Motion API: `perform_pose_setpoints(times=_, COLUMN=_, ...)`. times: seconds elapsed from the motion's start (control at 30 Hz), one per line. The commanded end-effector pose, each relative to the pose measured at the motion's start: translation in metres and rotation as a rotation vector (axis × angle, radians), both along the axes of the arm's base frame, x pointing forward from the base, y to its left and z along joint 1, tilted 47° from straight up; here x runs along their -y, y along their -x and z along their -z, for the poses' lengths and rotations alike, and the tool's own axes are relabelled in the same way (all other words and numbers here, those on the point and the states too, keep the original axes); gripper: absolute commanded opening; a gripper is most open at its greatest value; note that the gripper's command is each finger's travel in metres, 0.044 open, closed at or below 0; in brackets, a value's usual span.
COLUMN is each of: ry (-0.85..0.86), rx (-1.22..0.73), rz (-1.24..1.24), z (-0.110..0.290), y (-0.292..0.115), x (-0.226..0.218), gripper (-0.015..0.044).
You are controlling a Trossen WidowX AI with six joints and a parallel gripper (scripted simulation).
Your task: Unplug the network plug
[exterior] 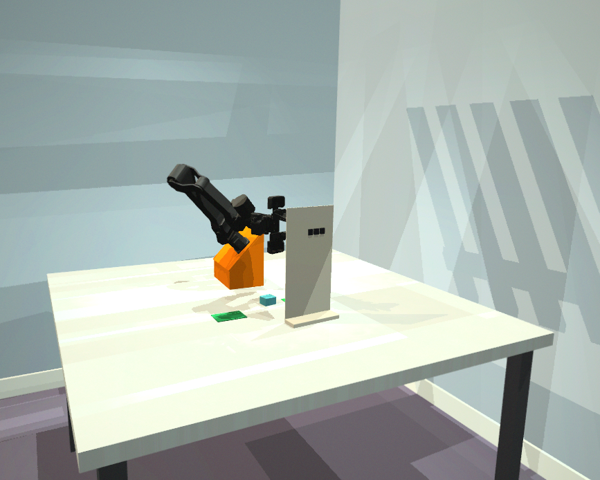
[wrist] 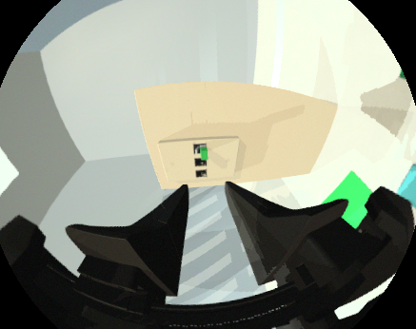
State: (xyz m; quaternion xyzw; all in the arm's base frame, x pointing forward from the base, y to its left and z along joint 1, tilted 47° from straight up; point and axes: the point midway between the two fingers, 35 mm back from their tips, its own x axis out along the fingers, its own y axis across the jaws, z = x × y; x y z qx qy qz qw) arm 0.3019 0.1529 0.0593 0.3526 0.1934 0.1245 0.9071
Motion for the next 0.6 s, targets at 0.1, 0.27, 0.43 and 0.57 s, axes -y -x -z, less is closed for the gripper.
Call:
perform_pose_setpoints(times=0.1, ry=0.002, rx=0.003, rz=-0.006, z=0.002, y=-0.01, x=-0.002, gripper=0.0156)
perform_pose_setpoints(times=0.27, ry=0.002, rx=0.003, rz=-0.006, z=0.002, y=-0.018, x=-0.004, gripper=0.0156)
perform_pose_setpoints(times=0.43, ry=0.002, rx=0.004, rz=-0.006, z=0.002, y=-0.025, x=-0.006, gripper=0.0156)
perform_pose_setpoints(times=0.57, ry=0.002, rx=0.004, rz=-0.006, z=0.003, y=-0.031, x=-0.007, gripper=0.0156)
